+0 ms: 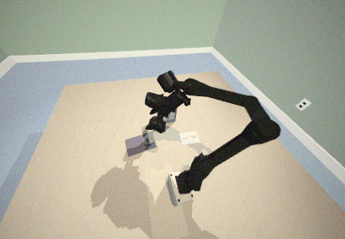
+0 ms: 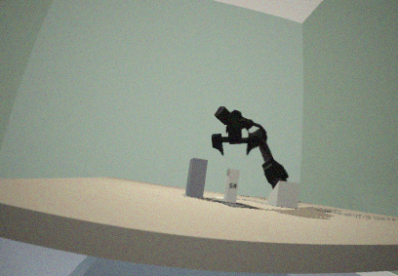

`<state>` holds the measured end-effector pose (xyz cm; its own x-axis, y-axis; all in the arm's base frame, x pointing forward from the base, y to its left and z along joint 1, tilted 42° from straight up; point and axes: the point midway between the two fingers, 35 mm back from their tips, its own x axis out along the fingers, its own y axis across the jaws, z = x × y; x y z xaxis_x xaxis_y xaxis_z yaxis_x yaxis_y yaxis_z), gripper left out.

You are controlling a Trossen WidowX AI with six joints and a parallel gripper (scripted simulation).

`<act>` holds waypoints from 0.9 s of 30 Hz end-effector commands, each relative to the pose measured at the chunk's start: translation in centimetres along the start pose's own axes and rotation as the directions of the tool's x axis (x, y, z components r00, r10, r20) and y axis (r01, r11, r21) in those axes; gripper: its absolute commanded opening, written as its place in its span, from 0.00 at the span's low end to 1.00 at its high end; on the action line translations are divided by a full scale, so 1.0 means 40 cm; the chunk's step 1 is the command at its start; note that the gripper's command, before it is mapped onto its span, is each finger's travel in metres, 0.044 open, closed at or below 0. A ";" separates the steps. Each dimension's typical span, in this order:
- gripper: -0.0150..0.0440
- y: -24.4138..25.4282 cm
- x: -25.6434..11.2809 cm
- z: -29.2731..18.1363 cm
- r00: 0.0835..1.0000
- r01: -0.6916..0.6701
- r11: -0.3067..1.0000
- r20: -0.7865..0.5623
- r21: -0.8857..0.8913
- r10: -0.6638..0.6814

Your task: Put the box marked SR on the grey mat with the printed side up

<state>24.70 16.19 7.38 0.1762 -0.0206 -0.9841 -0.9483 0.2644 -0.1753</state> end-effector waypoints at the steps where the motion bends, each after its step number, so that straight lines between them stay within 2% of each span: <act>1: 1.00 0.000 -0.001 -0.008 0.998 -0.017 0.999 0.054 0.052 0.014; 9: 1.00 -0.006 -0.007 -0.021 0.975 -0.070 0.981 0.222 0.180 0.029; 17: 1.00 -0.009 -0.010 -0.026 0.973 -0.073 0.980 0.227 0.184 0.030; 27: 1.00 -0.051 -0.043 -0.097 0.966 -0.096 0.971 0.256 0.217 0.038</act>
<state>25.14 12.96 8.63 0.1972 0.2212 -0.9551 -0.8848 0.4597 -0.0762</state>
